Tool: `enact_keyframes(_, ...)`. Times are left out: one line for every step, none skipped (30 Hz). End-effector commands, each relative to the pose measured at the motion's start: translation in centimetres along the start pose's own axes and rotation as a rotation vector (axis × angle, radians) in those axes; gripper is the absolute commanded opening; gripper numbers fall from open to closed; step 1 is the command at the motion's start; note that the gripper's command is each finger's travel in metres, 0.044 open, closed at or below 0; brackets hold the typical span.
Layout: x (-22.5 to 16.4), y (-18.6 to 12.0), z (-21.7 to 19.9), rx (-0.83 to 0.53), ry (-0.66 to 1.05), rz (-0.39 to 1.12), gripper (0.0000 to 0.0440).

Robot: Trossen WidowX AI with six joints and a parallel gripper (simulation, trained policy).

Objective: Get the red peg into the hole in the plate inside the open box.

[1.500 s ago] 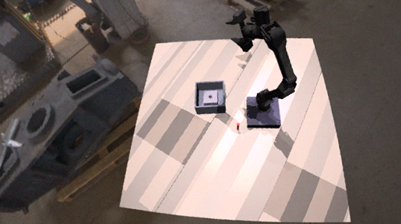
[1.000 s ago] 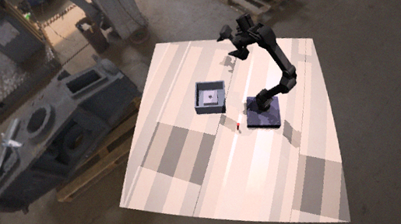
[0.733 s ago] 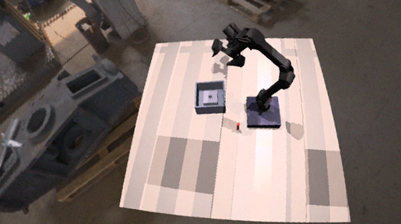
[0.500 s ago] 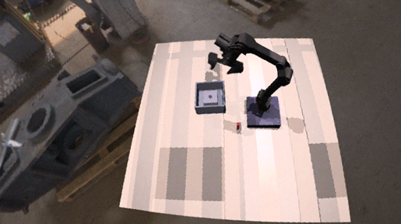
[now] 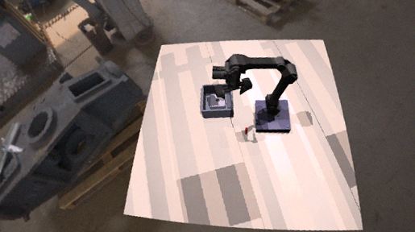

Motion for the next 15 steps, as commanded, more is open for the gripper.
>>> enact_keyframes(-1.9, 1.7, 0.2, -0.085, -0.062, 0.040, 0.0440)
enact_keyframes(-2.4, 2.2, 0.2, -0.105, -0.080, 0.050, 0.0440)
enact_keyframes(-3.0, 2.6, 0.2, -0.125, -0.098, 0.058, 0.0440)
enact_keyframes(-3.5, 3.0, 0.2, -0.144, -0.116, 0.066, 0.0440)
enact_keyframes(-4.1, 3.4, 0.3, -0.163, -0.133, 0.073, 0.0440)
enact_keyframes(-4.6, 3.8, 0.3, -0.182, -0.150, 0.080, 0.0440)
enact_keyframes(-5.2, 4.2, 0.2, -0.200, -0.166, 0.086, 0.0440)
enact_keyframes(-5.7, 4.6, 0.2, -0.217, -0.182, 0.091, 0.0440)
enact_keyframes(-6.2, 5.0, 0.2, -0.234, -0.197, 0.095, 0.0440)
enact_keyframes(-6.7, 5.3, 0.2, -0.250, -0.213, 0.099, 0.0440)
enact_keyframes(-7.2, 5.7, 0.1, -0.265, -0.227, 0.102, 0.0440)
enact_keyframes(-7.7, 6.1, 0.1, -0.279, -0.242, 0.104, 0.0440)
enact_keyframes(-8.2, 6.5, 0.1, -0.292, -0.256, 0.105, 0.0440)
enact_keyframes(-8.7, 6.9, 0.1, -0.304, -0.270, 0.106, 0.0440)
enact_keyframes(-9.1, 7.3, 0.0, -0.315, -0.284, 0.106, 0.0440)
Point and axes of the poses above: the point midway between the two fingers, 35 mm back from their tips, its own y axis out along the fingers, its own z axis across the jaws, x = y × z, the point moved 1 cm from there along -y, back along the fingers, and after that the axes turned 14 degrees about -y, right-handed, at the moved point
